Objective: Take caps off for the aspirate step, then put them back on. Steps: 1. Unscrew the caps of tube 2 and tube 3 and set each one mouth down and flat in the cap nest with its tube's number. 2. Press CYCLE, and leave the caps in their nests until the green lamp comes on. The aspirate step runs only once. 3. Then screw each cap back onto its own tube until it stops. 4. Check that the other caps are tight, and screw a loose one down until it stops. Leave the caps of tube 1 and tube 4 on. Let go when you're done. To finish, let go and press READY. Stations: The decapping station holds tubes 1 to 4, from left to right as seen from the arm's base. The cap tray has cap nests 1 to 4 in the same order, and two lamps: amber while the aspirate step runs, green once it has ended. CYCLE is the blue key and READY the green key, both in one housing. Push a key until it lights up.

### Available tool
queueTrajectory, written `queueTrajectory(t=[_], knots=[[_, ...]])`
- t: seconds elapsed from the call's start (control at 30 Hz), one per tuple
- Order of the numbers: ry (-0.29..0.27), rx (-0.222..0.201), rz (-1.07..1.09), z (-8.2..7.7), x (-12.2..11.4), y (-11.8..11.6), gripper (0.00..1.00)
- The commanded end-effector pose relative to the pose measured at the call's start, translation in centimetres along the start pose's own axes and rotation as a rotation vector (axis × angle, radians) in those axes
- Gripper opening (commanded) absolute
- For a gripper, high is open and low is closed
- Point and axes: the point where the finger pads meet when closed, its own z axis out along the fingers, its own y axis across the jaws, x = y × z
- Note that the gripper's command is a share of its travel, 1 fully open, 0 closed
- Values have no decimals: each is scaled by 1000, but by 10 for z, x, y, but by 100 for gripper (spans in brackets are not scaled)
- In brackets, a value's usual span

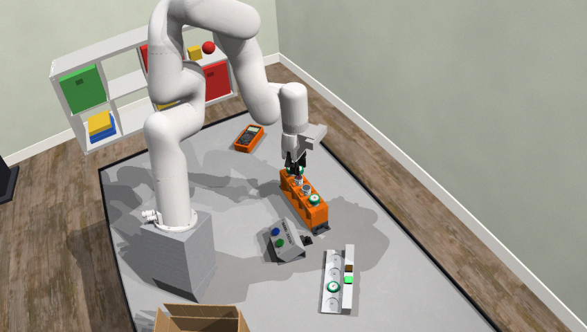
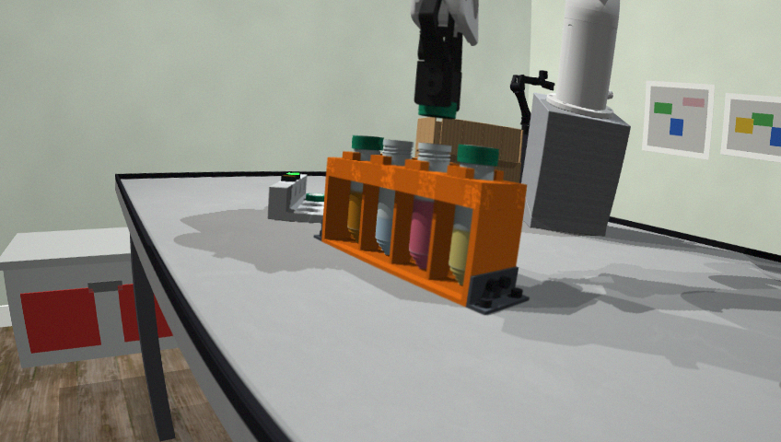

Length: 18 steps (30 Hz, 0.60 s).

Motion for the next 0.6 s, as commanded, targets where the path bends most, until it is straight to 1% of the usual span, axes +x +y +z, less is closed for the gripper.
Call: queueTrajectory(t=[0.0,0.17,0.57], knots=[[2,0,0,10,1,-1,0],[2,0,0,24,1,-1,0],[2,0,0,24,1,-1,0]])
